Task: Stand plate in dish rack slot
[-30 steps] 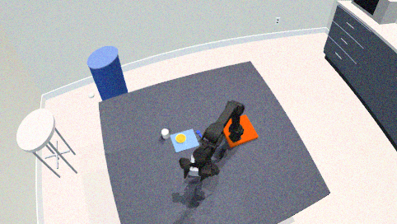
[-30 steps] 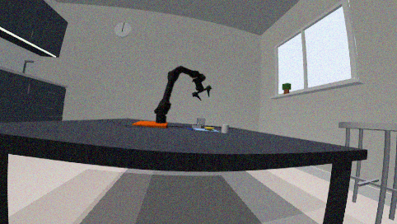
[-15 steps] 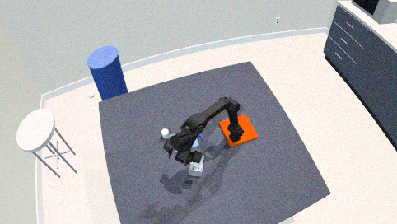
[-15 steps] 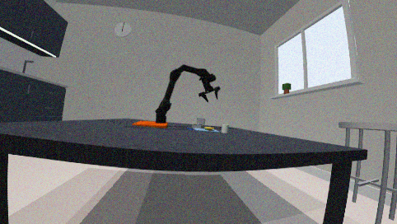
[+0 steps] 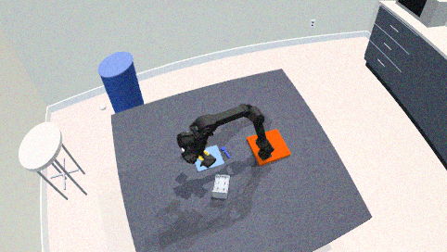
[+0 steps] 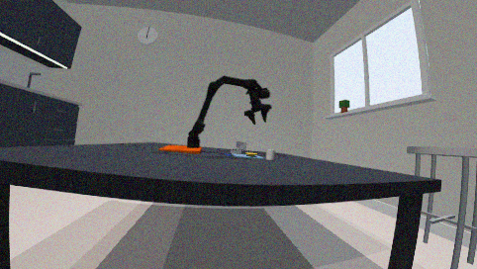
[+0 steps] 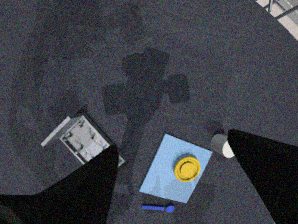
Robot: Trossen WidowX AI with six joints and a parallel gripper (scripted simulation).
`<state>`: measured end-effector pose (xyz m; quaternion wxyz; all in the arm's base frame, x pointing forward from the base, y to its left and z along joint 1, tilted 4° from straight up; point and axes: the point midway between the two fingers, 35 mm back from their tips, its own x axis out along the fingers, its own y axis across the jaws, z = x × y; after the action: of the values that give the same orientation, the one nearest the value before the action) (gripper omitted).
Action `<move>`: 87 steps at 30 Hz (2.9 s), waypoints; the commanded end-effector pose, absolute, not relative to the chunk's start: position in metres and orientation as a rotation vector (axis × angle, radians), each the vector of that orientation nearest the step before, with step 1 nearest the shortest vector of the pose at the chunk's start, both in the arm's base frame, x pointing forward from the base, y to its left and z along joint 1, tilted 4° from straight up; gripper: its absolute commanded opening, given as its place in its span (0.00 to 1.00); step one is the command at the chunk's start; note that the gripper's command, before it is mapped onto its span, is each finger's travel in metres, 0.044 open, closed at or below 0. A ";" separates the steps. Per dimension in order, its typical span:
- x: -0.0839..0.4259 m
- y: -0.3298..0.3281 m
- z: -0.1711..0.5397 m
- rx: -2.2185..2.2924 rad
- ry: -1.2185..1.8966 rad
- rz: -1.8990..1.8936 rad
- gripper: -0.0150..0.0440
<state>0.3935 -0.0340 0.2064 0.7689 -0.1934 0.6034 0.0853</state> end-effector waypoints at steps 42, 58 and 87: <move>0.303 -0.167 0.070 0.076 1.591 -0.179 0.93; 0.302 -0.168 0.044 0.076 1.592 -0.179 0.93; 0.300 -0.167 0.019 0.076 1.592 -0.178 0.80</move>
<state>0.2996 -0.1669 0.0197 0.6945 0.0341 0.7139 -0.0825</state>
